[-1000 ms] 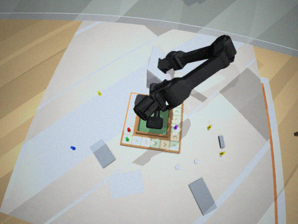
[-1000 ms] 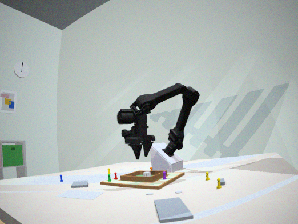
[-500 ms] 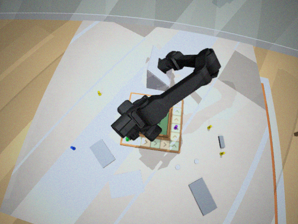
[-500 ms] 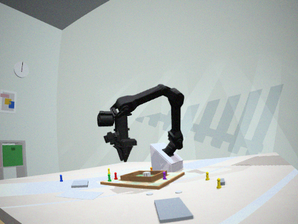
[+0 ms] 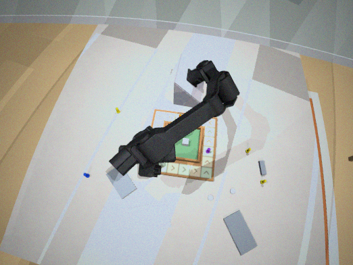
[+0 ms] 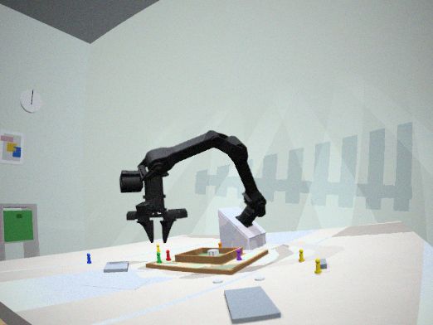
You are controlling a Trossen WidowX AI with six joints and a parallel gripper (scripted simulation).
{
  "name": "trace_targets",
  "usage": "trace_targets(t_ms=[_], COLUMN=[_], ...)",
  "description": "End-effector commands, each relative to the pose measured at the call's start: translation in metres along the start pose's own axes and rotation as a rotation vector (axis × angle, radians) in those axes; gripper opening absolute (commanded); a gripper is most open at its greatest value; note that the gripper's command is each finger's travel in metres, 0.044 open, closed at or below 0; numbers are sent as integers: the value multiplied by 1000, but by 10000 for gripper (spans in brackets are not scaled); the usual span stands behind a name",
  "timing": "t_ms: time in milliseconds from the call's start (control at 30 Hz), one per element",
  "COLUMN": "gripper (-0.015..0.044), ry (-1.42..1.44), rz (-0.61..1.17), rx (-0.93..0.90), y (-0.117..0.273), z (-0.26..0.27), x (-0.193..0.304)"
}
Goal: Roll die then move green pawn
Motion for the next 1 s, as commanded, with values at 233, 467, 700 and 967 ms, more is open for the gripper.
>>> trace_targets(t_ms=[233, 467, 700, 967], gripper=[200, 200, 200, 200], ry=[48, 48, 48, 48], rz=[-11, -11, -12, -12], rx=[-2, -2, -3, -4], y=[-13, -18, -30, -43], z=[-1, -1, -1, 0], x=[-5, -5, -5, -5])
Point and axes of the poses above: the point midway between the two fingers, 35 mm back from their tips, its own y axis back along the fingers, its own z axis across the jaws, x = y × z, the point moved 1 cm from there along y, back along the fingers, and after that the axes turned 10 degrees about -y, right-handed, at the moved point
